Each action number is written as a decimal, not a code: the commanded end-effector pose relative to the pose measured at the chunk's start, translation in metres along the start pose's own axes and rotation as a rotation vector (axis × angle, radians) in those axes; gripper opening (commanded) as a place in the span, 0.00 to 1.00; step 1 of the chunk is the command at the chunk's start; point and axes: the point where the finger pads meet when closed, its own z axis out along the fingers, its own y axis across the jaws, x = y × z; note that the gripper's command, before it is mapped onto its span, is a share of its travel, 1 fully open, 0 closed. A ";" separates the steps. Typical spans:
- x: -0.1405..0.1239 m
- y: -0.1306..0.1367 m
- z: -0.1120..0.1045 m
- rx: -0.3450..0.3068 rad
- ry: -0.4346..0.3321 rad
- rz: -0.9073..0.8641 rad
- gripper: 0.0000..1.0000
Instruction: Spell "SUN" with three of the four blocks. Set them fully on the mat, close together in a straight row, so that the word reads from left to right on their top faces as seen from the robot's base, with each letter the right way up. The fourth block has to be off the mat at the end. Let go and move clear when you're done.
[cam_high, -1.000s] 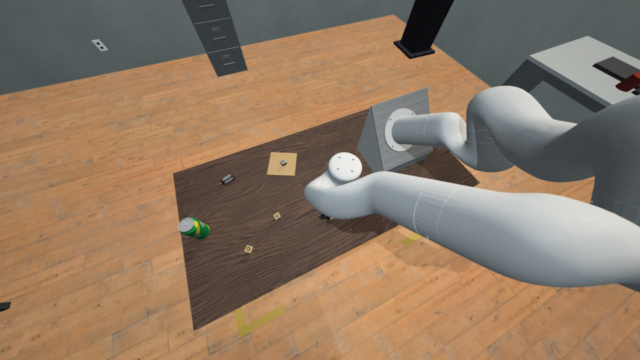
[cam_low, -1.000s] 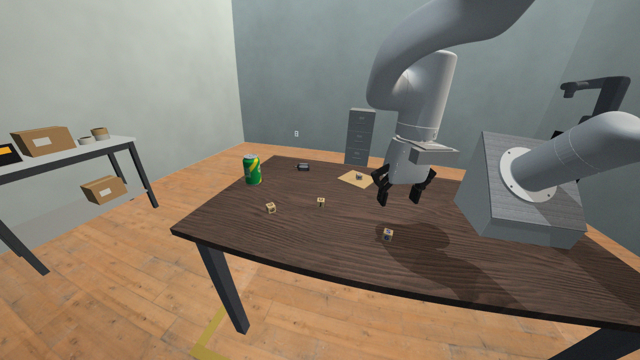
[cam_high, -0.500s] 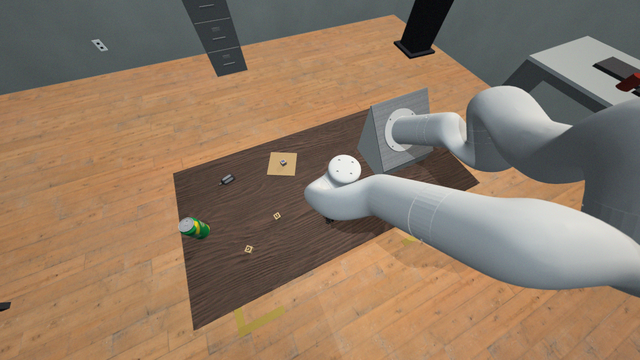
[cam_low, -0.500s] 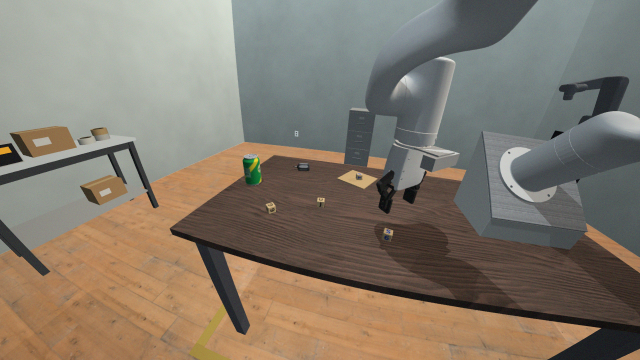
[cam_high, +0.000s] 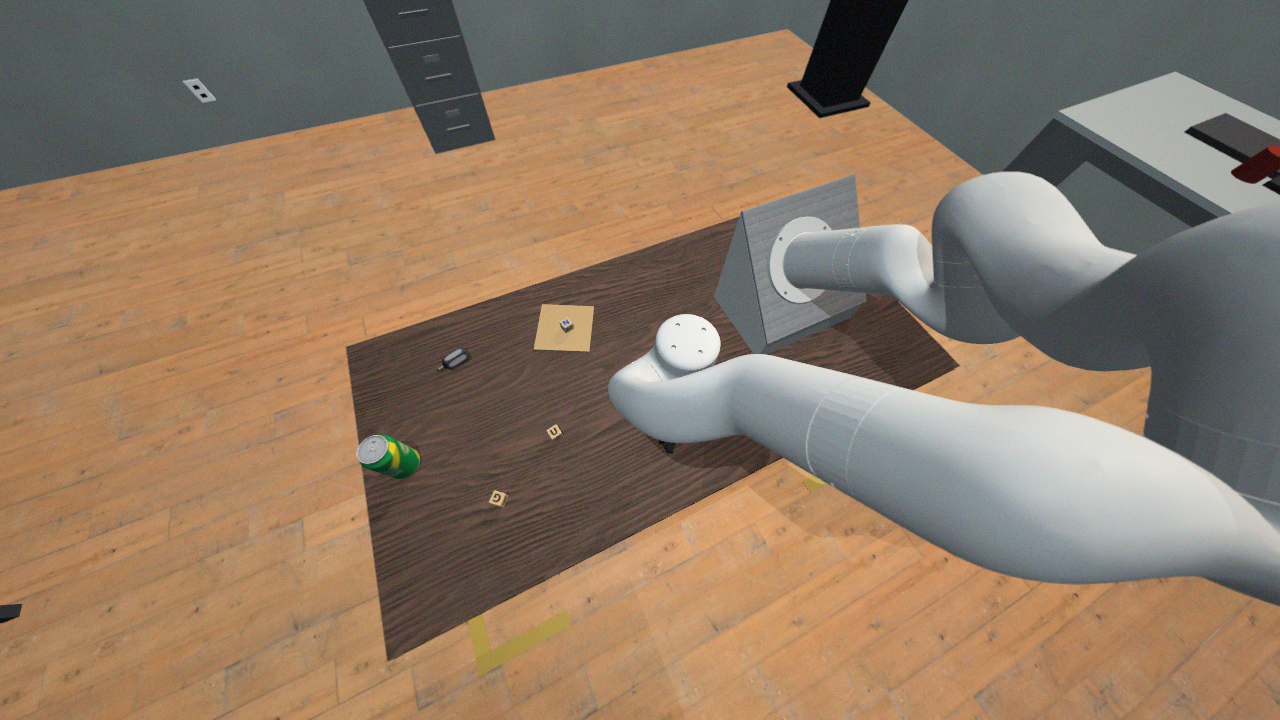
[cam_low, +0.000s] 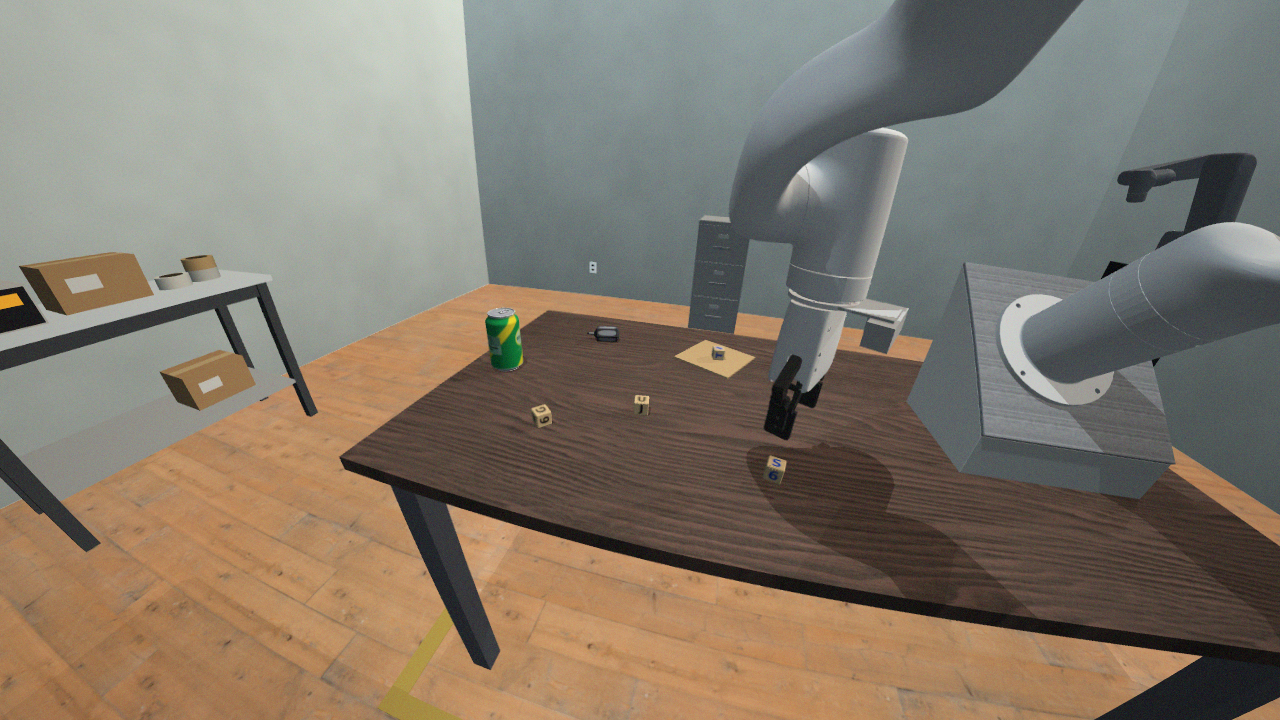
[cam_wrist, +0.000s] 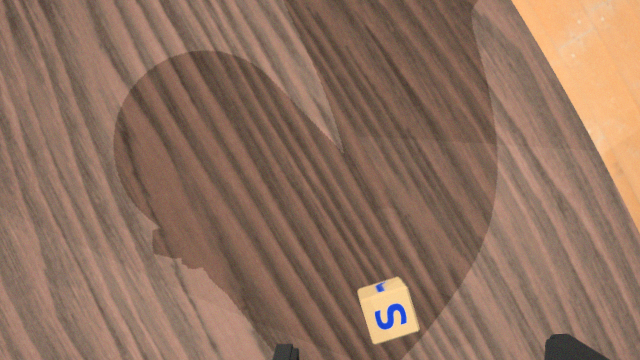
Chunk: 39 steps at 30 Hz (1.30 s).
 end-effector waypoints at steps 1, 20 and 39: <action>0.000 0.000 0.004 -0.010 -0.009 -0.139 1.00; 0.000 0.000 0.008 -0.009 -0.010 -0.288 0.64; 0.000 0.000 0.008 -0.009 -0.010 -0.288 0.64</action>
